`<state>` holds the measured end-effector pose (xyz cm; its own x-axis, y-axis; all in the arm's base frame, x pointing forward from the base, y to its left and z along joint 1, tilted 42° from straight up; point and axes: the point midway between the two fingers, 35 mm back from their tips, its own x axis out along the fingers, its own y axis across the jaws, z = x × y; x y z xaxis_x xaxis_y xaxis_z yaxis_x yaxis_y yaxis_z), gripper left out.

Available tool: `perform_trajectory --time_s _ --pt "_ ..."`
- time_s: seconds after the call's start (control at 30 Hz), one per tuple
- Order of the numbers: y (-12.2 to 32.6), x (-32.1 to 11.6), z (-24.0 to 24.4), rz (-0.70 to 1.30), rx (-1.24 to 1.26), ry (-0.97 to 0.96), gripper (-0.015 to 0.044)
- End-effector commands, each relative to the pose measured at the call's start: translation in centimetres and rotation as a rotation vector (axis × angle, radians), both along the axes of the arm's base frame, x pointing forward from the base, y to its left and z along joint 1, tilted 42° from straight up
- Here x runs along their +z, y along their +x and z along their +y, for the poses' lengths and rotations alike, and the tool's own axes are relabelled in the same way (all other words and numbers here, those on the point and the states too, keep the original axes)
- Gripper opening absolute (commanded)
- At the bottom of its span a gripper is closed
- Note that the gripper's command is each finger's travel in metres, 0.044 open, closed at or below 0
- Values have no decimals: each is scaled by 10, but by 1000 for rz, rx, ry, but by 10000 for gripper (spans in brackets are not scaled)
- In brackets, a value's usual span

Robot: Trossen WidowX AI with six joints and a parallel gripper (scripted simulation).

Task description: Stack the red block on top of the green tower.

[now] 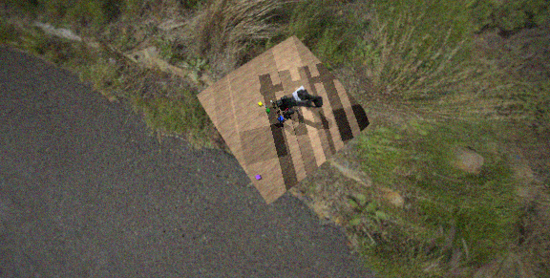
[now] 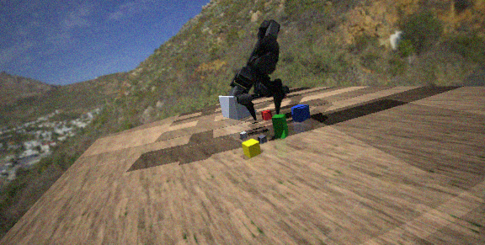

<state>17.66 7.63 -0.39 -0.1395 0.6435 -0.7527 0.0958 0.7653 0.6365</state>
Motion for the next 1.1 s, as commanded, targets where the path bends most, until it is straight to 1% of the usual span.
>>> perform_trajectory --time_s 0.0,0.37,0.63,0.73,1.07 --pt "0 0 0 3 -5 2 414" --pt "0 0 0 3 -5 2 125" --pt "0 0 0 3 -5 2 72" --pt "1 4 -3 2 -5 2 0" --pt "8 37 -33 3 -5 -1 0"
